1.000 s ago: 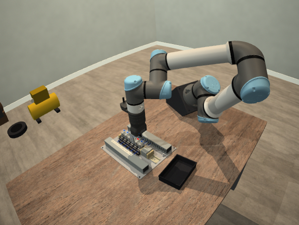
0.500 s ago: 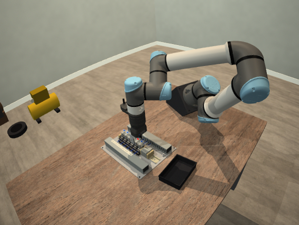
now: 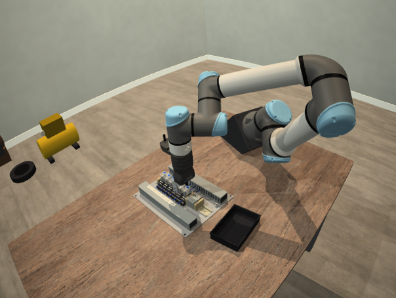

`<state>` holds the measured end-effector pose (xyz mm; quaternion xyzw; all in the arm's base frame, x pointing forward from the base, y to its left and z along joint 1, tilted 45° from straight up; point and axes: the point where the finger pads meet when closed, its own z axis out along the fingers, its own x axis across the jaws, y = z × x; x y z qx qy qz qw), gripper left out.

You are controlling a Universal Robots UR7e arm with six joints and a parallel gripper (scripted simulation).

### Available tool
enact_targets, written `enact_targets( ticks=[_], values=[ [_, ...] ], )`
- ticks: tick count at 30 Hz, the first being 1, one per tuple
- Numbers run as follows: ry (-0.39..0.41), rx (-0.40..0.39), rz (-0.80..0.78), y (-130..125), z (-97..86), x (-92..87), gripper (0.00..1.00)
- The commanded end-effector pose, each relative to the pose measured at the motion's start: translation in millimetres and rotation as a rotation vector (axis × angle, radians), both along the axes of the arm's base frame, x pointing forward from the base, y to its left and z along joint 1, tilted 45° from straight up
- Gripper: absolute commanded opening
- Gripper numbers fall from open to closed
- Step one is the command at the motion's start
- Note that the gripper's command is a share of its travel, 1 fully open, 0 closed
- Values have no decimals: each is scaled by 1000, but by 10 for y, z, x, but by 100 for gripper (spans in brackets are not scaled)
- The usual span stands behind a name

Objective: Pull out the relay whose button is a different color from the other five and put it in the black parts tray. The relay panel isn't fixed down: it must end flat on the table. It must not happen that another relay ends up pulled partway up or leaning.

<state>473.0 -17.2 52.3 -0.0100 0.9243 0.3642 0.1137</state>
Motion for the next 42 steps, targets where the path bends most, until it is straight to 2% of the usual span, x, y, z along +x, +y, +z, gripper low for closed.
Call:
enact_targets(
  ticks=[1,42],
  values=[
    [-1,-1,-1,33,-37,15,98],
    [-1,-1,-1,68,-75,25,98]
  ],
)
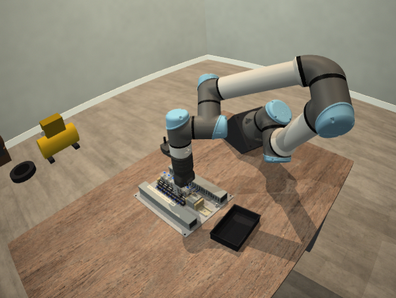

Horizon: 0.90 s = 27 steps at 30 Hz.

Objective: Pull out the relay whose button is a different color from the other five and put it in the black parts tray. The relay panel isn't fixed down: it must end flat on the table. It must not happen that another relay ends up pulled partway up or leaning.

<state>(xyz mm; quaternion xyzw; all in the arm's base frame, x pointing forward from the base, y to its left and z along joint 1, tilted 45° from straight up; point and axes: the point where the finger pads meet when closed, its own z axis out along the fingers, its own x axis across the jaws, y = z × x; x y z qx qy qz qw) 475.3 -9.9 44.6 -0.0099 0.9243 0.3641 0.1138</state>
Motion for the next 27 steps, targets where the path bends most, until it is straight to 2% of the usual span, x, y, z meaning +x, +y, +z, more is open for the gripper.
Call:
enact_targets(
  ticks=[1,10,11,27],
  values=[
    [-1,-1,-1,-5,3,2,98],
    [-1,-1,-1,-5,3,2,98],
    [-1,-1,-1,-5,3,2,0],
    [-1,-1,-1,-5,3,2,0]
  ],
)
